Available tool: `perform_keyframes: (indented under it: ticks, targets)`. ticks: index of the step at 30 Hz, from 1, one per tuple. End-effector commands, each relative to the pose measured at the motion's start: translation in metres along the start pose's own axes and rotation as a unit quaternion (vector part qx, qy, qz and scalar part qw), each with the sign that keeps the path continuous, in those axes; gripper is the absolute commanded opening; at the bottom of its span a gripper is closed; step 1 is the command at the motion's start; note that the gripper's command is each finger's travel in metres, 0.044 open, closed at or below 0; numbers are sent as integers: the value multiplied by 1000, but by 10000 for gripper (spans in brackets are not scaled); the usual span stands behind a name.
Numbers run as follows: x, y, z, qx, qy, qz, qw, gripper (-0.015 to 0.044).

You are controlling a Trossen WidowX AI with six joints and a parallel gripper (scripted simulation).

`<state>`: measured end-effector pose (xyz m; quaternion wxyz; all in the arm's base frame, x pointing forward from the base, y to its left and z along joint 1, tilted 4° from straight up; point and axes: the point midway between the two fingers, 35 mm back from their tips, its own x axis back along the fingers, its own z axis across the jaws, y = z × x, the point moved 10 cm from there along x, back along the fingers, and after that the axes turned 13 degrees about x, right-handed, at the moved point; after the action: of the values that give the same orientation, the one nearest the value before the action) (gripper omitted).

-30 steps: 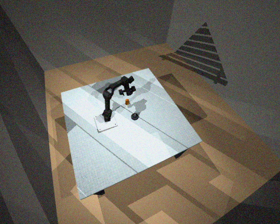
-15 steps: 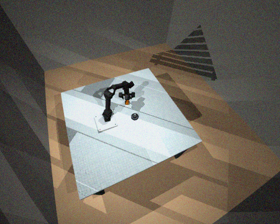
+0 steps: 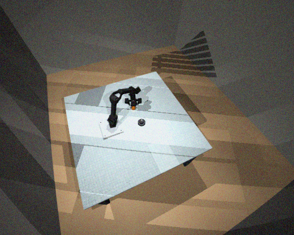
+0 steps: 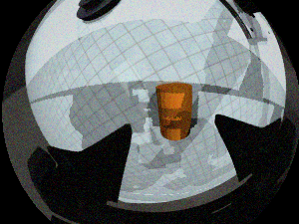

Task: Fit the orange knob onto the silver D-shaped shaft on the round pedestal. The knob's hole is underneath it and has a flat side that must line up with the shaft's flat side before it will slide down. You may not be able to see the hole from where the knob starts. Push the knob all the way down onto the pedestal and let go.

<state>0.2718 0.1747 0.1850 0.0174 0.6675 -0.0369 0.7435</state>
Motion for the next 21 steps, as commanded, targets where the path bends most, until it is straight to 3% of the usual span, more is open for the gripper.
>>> perform_keyframes:
  ticks: [1, 19, 21]
  targets:
    - [-11, 0, -1, -3, -7, -3, 1000, 440]
    - [-37, 0, -2, -2, -7, -4, 1000, 440]
    - [-37, 0, -2, -2, -7, -4, 1000, 387]
